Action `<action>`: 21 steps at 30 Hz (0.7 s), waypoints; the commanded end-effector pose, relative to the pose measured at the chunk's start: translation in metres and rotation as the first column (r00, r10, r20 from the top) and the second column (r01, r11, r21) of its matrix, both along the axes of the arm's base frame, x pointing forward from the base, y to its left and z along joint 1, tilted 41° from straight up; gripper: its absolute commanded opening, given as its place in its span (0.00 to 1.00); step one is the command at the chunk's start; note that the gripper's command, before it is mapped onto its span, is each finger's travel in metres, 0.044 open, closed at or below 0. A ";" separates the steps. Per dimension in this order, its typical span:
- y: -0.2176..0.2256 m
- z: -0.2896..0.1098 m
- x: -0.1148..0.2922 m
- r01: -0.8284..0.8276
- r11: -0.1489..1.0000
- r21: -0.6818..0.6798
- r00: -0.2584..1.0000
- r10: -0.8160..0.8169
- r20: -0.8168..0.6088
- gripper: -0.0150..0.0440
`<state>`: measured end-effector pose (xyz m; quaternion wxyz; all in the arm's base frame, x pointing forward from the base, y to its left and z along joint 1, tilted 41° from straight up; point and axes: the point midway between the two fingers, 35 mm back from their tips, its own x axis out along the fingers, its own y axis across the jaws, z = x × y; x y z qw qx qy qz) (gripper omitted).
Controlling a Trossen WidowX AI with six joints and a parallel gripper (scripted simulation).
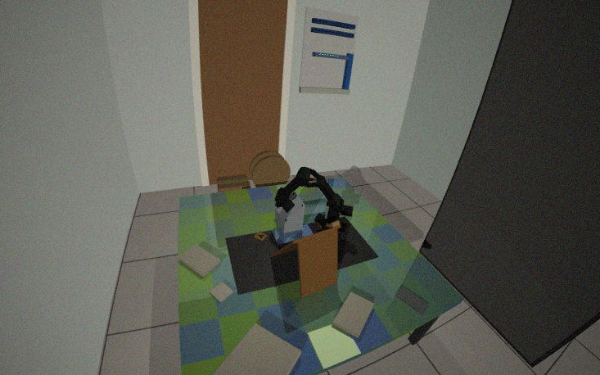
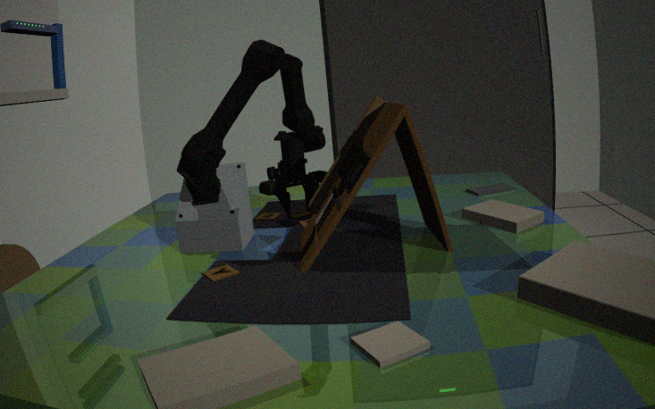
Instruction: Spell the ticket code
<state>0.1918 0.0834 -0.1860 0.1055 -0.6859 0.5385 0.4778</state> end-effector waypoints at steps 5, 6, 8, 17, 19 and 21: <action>0.003 0.004 0.000 0.002 1.000 0.001 1.000 -0.002 0.004 0.25; 0.004 0.005 0.000 0.002 1.000 0.001 1.000 -0.002 0.004 0.25; 0.004 0.006 0.000 0.002 1.000 0.001 1.000 -0.002 0.004 0.25; 0.006 0.010 0.000 0.002 1.000 0.001 1.000 -0.002 0.004 0.25; 0.006 0.011 0.000 0.002 1.000 0.001 1.000 -0.002 0.004 0.25; 0.007 0.012 0.000 0.002 1.000 0.001 1.000 -0.002 0.004 0.25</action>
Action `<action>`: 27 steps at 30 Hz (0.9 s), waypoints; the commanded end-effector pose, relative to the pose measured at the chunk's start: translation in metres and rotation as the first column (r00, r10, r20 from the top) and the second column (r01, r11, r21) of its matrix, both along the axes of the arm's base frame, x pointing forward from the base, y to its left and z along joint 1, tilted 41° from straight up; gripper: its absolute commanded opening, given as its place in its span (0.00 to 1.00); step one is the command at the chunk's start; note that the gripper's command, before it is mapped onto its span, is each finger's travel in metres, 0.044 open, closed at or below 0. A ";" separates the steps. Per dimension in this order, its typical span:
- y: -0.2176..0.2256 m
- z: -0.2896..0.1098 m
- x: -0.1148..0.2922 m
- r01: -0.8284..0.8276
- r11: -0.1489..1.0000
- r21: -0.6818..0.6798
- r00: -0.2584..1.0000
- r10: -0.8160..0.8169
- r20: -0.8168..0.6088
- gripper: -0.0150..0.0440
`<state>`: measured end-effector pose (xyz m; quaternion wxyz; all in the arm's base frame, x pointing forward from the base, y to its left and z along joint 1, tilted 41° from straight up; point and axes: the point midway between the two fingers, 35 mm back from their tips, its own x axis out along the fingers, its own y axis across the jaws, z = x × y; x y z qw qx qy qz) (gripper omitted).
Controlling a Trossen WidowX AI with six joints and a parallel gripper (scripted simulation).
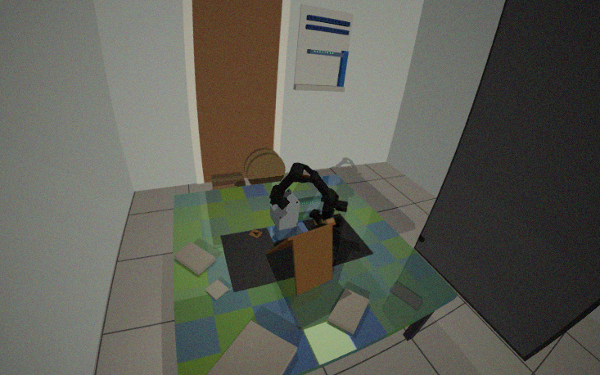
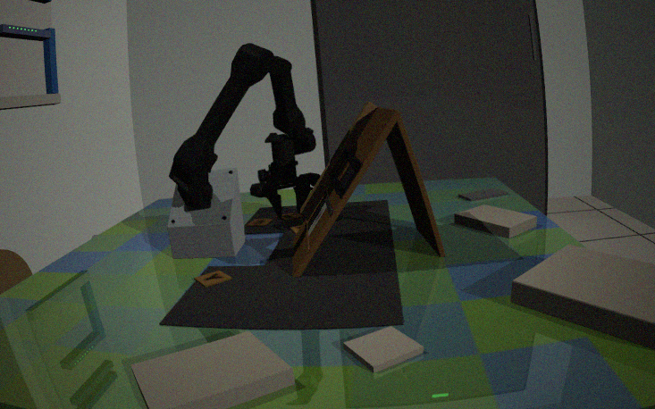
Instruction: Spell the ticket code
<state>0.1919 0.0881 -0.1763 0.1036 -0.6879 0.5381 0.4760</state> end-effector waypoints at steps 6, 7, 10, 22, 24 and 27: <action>0.003 0.005 0.000 0.006 1.000 0.006 1.000 -0.006 0.001 0.25; 0.004 0.005 0.000 0.006 1.000 0.006 1.000 -0.006 0.001 0.25; 0.004 0.006 0.000 0.006 1.000 0.006 1.000 -0.006 0.001 0.25; 0.007 0.012 0.000 0.006 1.000 0.006 1.000 -0.006 0.001 0.25; 0.007 0.012 0.000 0.006 1.000 0.006 1.000 -0.006 0.001 0.25; 0.008 0.014 0.000 0.006 1.000 0.006 1.000 -0.006 0.001 0.25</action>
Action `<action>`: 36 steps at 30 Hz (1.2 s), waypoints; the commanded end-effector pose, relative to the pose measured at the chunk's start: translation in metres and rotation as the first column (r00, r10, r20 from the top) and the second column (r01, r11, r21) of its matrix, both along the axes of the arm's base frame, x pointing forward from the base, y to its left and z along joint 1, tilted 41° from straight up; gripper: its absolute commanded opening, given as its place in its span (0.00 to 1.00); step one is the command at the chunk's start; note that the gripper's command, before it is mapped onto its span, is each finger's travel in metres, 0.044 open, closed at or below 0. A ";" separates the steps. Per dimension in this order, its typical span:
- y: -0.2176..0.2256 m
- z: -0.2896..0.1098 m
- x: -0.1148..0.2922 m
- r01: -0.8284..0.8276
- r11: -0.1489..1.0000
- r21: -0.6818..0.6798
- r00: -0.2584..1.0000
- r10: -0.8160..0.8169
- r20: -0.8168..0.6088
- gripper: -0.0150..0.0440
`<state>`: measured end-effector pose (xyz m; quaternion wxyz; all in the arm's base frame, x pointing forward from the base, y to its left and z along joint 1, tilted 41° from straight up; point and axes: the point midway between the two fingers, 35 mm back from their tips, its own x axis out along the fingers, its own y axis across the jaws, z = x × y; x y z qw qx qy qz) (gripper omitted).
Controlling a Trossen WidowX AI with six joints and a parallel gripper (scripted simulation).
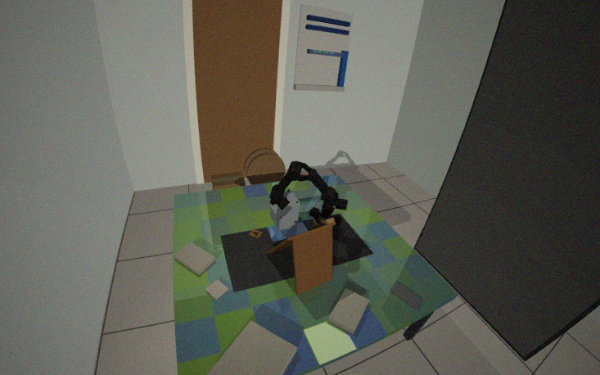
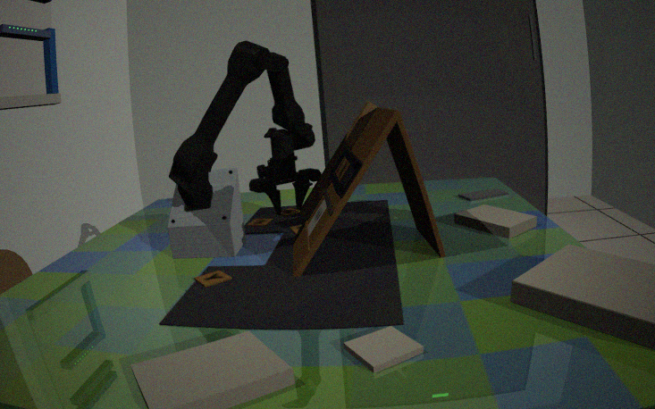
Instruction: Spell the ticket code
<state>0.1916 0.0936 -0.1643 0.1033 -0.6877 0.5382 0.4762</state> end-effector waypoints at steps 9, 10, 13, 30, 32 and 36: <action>0.010 0.008 0.008 0.033 0.998 0.057 0.999 -0.035 0.031 0.25; 0.013 0.010 0.010 0.043 0.996 0.076 0.998 -0.046 0.041 0.25; 0.021 0.017 0.019 0.072 0.988 0.134 0.994 -0.082 0.069 0.25; 0.058 0.061 0.058 0.164 0.896 0.412 0.953 -0.253 0.170 0.25; 0.063 0.069 0.063 0.170 0.877 0.449 0.945 -0.275 0.179 0.25; 0.071 0.084 0.073 0.178 0.836 0.519 0.928 -0.318 0.195 0.25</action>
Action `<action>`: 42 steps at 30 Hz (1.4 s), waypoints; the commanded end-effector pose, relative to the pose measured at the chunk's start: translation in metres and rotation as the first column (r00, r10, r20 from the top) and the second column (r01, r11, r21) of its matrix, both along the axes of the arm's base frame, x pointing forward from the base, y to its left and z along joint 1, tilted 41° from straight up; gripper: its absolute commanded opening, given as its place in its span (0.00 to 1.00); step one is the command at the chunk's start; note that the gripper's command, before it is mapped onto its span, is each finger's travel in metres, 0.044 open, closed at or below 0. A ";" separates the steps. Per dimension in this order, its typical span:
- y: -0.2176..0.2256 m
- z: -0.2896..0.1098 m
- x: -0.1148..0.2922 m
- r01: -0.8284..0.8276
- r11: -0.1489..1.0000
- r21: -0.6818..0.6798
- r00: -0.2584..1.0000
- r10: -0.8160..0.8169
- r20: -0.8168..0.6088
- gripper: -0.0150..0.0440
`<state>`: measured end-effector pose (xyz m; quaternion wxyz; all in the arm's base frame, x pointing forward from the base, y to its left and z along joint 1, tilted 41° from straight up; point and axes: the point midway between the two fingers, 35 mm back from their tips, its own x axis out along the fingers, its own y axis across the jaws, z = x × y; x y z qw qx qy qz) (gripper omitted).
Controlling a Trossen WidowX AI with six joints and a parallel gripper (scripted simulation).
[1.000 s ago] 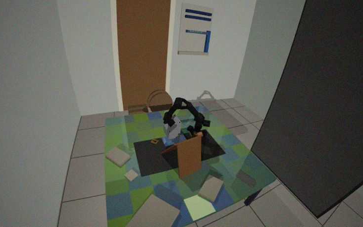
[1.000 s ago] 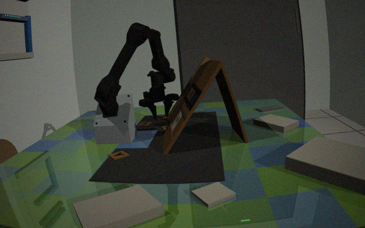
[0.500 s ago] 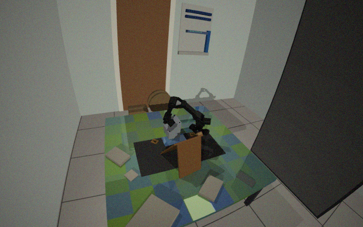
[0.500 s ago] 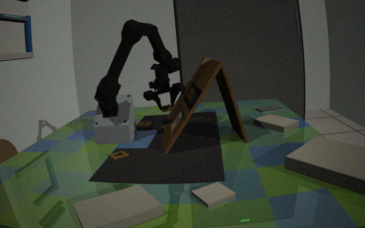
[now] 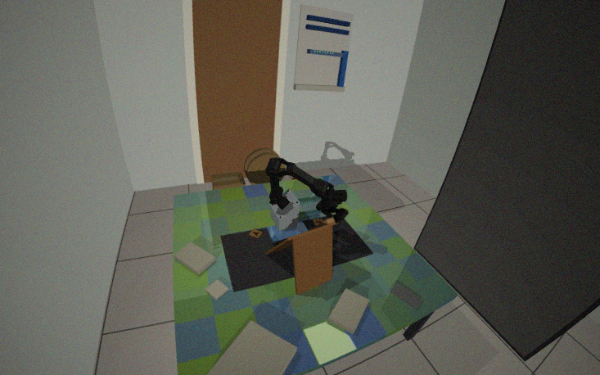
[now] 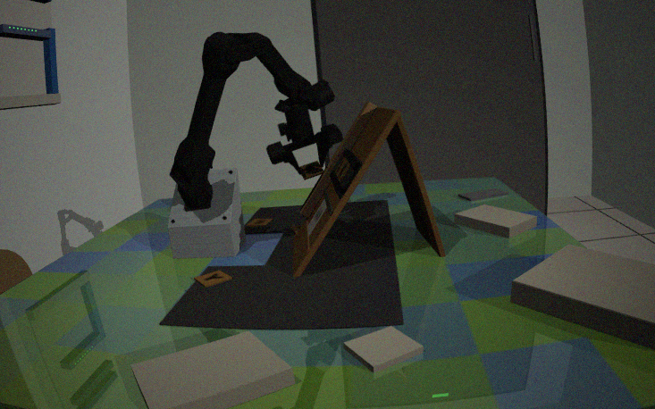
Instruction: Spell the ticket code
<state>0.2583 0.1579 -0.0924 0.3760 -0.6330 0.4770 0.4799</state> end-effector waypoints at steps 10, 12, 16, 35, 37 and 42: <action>0.022 0.055 0.030 0.080 0.965 0.248 0.987 -0.112 0.116 0.25; 0.025 0.064 0.035 0.087 0.955 0.284 0.983 -0.129 0.132 0.25; 0.028 0.083 0.044 0.097 0.930 0.354 0.973 -0.163 0.163 0.25; 0.022 0.185 0.080 0.082 0.763 0.641 0.893 -0.342 0.292 0.25; 0.019 0.197 0.083 0.075 0.743 0.665 0.881 -0.362 0.305 0.25; 0.020 0.203 0.085 0.094 0.728 0.679 0.865 -0.397 0.306 0.25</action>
